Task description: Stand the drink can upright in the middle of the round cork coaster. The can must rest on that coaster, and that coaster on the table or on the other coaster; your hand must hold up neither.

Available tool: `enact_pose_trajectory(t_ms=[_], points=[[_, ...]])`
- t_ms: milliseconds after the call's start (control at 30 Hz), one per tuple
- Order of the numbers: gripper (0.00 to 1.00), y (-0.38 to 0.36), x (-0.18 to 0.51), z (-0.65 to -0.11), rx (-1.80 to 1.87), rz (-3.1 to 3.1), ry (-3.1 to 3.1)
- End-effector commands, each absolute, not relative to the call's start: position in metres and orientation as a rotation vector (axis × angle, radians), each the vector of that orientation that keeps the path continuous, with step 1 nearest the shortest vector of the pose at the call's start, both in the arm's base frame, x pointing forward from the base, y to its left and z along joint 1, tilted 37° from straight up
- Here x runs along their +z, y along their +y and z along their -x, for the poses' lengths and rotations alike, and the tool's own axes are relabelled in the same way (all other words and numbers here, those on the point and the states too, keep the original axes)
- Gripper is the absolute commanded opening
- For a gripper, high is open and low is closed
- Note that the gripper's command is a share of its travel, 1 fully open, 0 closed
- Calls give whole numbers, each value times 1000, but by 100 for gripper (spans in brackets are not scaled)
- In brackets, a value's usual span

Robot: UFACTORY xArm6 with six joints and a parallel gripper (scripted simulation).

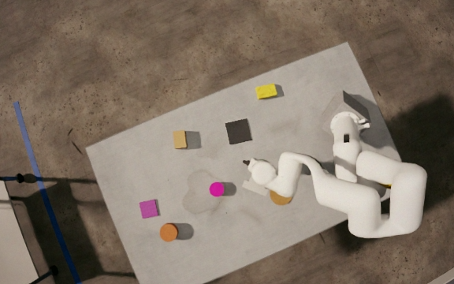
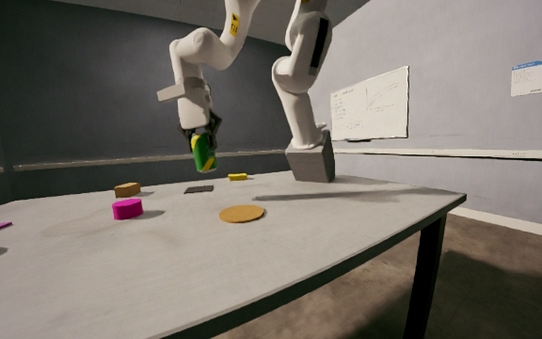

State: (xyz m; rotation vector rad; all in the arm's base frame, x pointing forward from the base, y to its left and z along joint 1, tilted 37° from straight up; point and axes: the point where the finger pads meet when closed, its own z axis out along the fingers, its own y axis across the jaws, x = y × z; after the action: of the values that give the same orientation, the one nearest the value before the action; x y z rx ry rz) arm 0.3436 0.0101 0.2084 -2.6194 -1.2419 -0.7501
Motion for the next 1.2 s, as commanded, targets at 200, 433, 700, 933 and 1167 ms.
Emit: enact_pose_trajectory(t_ms=[200,433,700,933,1167], points=[[0,57,221,-322,-752,2656,-1245],[0,83,226,-307,-781,2661,-1240],[0,102,229,-295,-814,2658,-1231],[0,120,233,-282,-855,2649,-1216],[0,133,235,-272,-891,2636,-1200]])
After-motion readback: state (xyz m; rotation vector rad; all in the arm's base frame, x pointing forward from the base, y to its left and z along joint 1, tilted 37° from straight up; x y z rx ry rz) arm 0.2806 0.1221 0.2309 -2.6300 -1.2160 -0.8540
